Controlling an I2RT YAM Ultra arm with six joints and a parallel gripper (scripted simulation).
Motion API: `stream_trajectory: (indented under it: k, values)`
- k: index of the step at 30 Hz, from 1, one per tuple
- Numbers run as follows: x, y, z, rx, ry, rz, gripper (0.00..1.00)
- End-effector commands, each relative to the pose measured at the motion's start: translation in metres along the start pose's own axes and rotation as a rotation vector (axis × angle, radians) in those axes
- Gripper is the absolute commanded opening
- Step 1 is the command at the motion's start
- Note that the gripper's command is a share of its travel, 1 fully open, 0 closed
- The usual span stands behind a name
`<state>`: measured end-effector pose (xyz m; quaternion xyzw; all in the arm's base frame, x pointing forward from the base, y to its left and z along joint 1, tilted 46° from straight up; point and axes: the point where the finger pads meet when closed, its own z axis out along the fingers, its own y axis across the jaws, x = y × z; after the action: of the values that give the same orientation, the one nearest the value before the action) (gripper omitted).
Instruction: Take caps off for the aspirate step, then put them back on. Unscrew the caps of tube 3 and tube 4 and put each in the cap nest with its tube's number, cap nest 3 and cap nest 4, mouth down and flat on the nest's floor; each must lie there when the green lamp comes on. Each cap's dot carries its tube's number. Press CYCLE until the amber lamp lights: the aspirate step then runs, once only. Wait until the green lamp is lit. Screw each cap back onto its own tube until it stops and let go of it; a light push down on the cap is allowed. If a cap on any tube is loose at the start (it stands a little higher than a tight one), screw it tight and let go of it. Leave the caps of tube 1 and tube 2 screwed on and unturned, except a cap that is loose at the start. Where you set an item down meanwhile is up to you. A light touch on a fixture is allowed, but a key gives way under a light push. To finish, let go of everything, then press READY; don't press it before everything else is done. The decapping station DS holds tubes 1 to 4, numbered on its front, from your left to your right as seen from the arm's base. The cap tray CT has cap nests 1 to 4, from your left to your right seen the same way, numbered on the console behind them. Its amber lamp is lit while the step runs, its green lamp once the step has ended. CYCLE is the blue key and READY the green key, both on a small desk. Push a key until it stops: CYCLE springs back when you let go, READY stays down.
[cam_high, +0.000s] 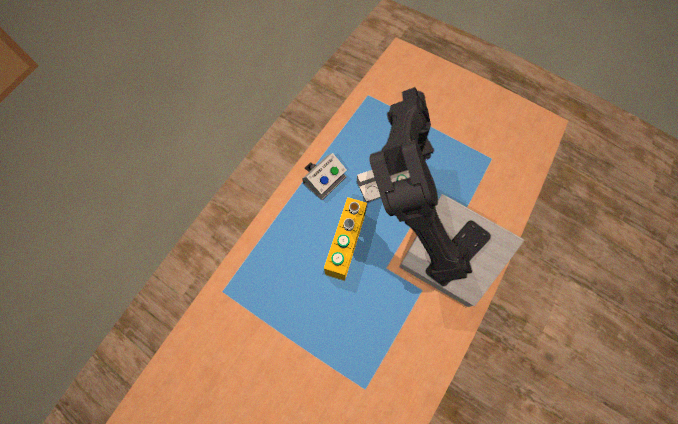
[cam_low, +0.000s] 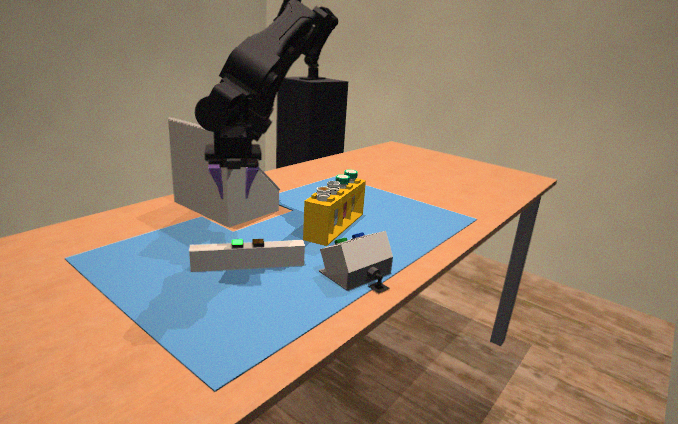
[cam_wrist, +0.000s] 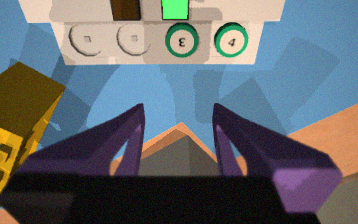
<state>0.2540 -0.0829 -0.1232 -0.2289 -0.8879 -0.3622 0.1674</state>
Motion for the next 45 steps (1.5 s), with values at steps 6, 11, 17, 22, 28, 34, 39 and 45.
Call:
stream_trajectory:
  k: [6,11,17,22,28,34,39,45]
  values:
    - [-0.011,-0.002,0.022,0.001,-0.048,-0.004,0.47]
    - [-0.014,-0.002,0.046,0.000,-0.048,-0.004,0.47]
    - [-0.015,-0.002,0.077,0.000,-0.048,-0.004,0.47]
    - [-0.017,-0.002,0.092,-0.001,-0.048,-0.004,0.47]
    - [-0.017,-0.002,0.096,-0.001,-0.048,-0.004,0.47]
    - [-0.017,-0.002,0.096,-0.001,-0.048,-0.004,0.47]
    - [-0.017,-0.002,0.098,-0.001,-0.048,-0.004,0.47]
    - [-0.017,-0.002,0.101,-0.001,-0.048,-0.004,0.47]
